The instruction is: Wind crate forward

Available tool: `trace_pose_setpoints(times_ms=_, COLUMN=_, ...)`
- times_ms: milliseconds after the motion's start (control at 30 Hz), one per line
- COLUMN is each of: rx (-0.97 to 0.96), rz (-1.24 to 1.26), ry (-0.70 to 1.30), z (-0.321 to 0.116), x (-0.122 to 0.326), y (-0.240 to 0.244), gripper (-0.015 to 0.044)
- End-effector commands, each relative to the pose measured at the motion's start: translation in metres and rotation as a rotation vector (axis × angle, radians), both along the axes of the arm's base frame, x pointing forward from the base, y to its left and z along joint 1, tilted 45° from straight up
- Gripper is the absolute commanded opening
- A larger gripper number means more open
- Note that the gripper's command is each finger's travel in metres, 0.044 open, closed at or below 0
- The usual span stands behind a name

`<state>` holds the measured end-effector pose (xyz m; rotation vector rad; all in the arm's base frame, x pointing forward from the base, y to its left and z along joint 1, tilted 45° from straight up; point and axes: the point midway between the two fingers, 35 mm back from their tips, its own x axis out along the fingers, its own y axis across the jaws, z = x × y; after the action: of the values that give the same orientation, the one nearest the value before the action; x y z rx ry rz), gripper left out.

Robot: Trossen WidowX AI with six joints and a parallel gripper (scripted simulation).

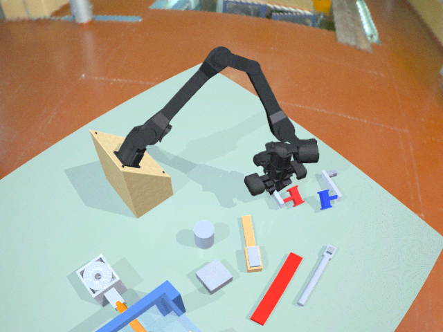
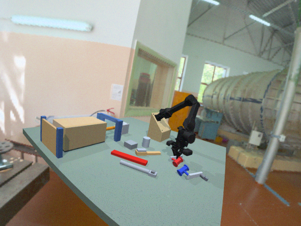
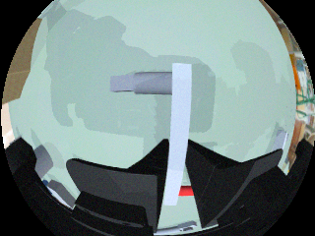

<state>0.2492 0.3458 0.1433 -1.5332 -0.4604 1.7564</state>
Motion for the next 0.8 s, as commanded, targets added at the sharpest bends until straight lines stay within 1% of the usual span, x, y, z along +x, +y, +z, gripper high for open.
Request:
trace_pose_setpoints(times_ms=0, rx=0.0, rz=0.001, ry=0.0, z=0.0, x=0.0, y=0.0, gripper=0.0)
trace_pose_setpoints(times_ms=133, rx=-0.005, rz=0.002, ry=-0.001, z=0.012, x=0.004, y=-0.012, gripper=0.0)
trace_pose_setpoints(times_ms=267, rx=-0.014, rz=0.003, ry=-0.004, z=0.052, x=0.011, y=-0.054, gripper=0.0)
trace_pose_setpoints(times_ms=467, rx=-0.011, rz=0.0, ry=-0.003, z=0.103, x=0.002, y=-0.108, gripper=0.0)
trace_pose_setpoints(times_ms=767, rx=-0.01, rz=-0.001, ry=-0.003, z=0.106, x=0.001, y=-0.112, gripper=0.0)
